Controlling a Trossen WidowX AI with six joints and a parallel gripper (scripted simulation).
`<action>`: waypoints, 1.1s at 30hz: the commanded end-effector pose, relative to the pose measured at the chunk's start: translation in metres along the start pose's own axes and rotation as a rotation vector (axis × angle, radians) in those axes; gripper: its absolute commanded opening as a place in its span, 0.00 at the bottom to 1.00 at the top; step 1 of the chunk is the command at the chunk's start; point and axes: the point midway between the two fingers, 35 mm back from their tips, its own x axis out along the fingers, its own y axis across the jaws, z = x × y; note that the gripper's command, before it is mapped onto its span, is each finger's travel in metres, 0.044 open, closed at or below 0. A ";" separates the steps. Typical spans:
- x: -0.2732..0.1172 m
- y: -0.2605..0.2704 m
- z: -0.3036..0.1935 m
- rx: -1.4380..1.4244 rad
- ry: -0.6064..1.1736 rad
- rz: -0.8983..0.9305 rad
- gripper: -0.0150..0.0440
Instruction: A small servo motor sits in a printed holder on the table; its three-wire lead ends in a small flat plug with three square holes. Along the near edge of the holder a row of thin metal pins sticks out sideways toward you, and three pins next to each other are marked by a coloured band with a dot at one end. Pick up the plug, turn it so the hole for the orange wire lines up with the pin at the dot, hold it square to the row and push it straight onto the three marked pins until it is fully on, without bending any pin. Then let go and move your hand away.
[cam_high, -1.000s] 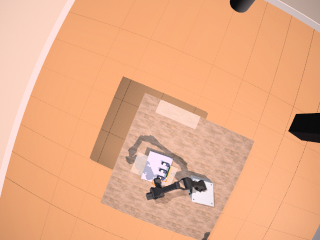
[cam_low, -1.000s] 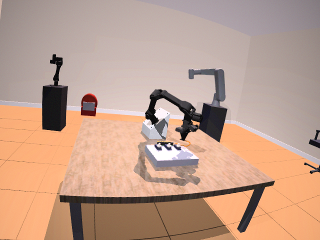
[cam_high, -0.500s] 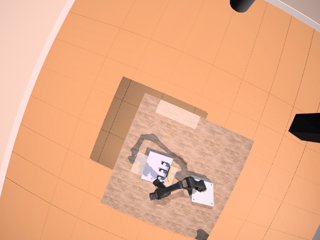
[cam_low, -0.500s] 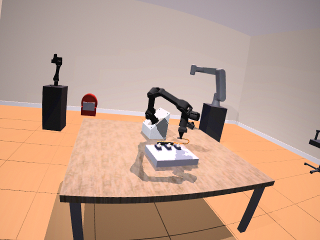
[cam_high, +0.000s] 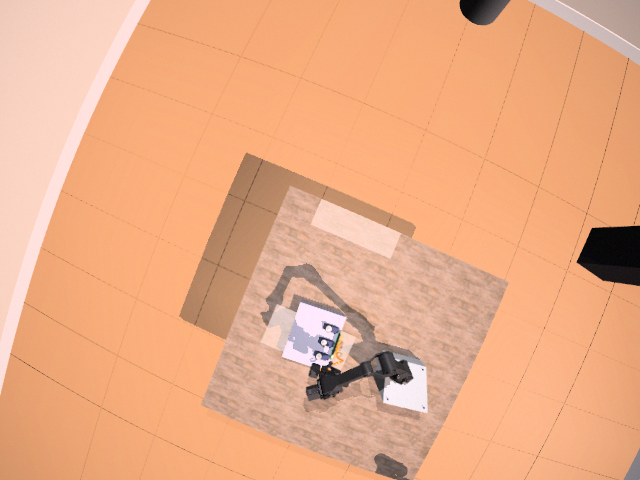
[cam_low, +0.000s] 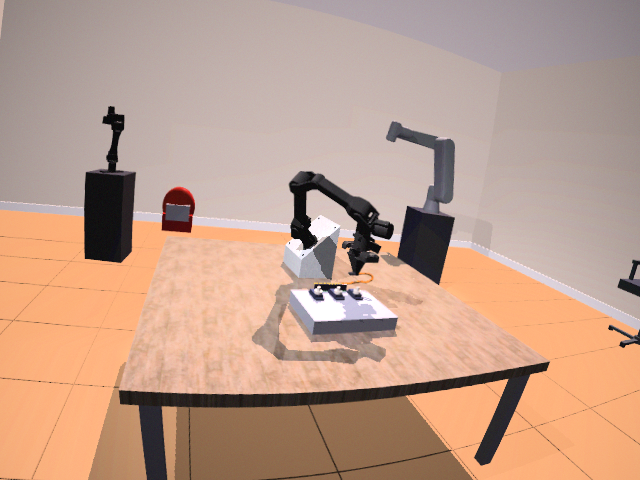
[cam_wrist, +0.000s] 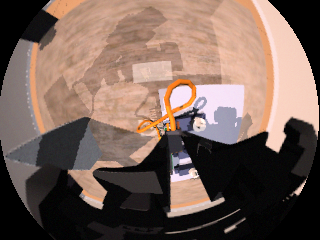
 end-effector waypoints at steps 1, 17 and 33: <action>0.000 0.009 -0.003 -0.145 -0.005 0.002 0.25; 0.002 0.040 -0.014 -0.703 -0.005 0.002 0.25; 0.006 0.073 -0.026 -1.262 -0.006 0.003 0.25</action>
